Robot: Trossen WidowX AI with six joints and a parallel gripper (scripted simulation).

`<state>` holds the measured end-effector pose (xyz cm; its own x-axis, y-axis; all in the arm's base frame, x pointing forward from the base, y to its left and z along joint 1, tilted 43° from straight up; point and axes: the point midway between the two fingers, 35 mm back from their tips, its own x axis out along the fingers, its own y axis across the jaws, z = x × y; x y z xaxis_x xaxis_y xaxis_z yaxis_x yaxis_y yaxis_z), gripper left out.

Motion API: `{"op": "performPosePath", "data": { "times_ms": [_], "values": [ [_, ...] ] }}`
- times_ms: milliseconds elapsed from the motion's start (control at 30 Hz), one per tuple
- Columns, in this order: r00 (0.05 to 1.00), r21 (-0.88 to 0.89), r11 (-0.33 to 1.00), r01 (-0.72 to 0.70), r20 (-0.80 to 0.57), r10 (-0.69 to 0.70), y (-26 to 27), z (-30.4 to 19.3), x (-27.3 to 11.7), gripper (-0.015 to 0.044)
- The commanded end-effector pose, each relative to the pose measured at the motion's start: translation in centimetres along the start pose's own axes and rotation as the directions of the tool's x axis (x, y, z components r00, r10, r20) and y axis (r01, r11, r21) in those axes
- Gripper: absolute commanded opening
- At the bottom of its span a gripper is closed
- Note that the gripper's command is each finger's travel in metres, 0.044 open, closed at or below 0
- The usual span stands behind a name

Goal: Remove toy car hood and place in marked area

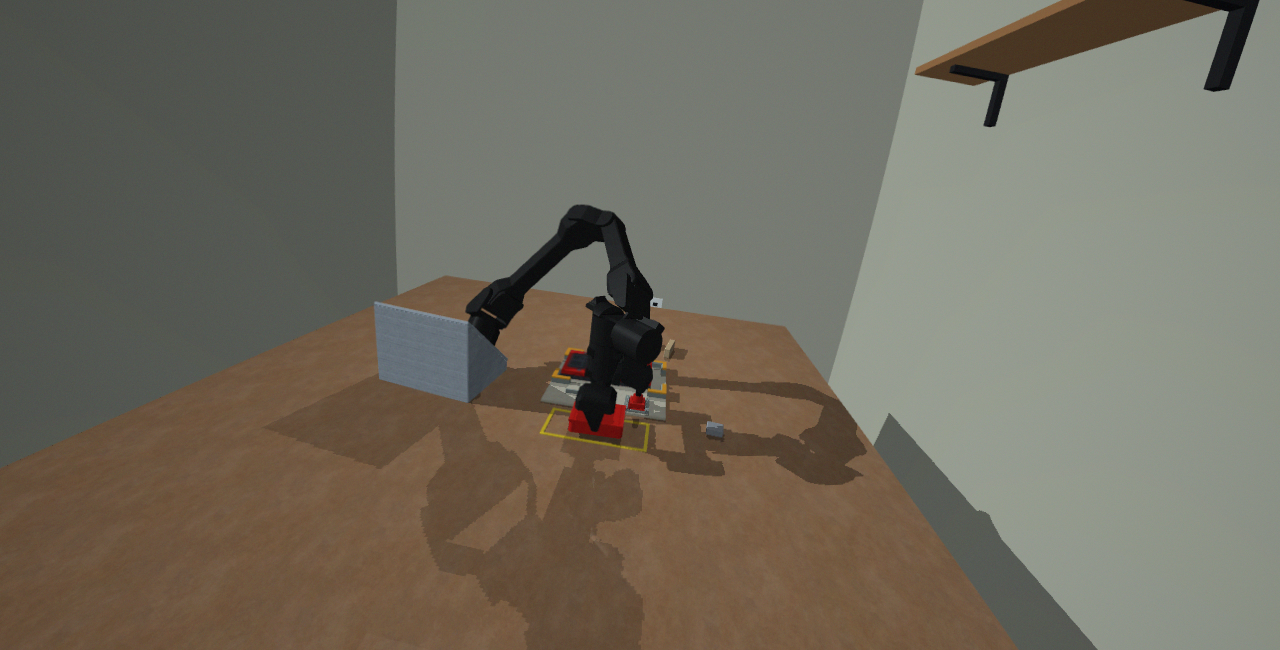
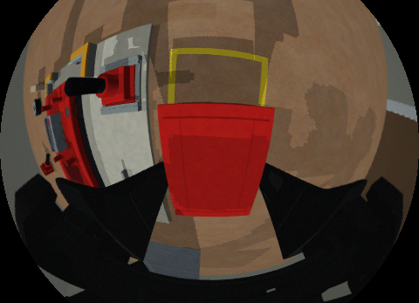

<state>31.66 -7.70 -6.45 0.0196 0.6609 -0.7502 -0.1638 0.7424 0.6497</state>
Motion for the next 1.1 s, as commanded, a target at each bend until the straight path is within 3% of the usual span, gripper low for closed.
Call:
{"op": "performPosePath", "data": {
  "times_ms": [0, 600, 1067],
  "values": [
    [1.0, 0.003, 1.0, -0.003, 0.004, 0.003, 0.02, 0.04, 0.21, 0.0],
    [1.0, 0.003, 1.0, -0.003, 0.004, 0.003, 0.05, 0.04, 1.09, 0.0],
    [1.0, 0.0, 1.0, 0.0, 0.0, 0.0, 0.02, 0.0, 0.93, 0.0368]
  ]
}}
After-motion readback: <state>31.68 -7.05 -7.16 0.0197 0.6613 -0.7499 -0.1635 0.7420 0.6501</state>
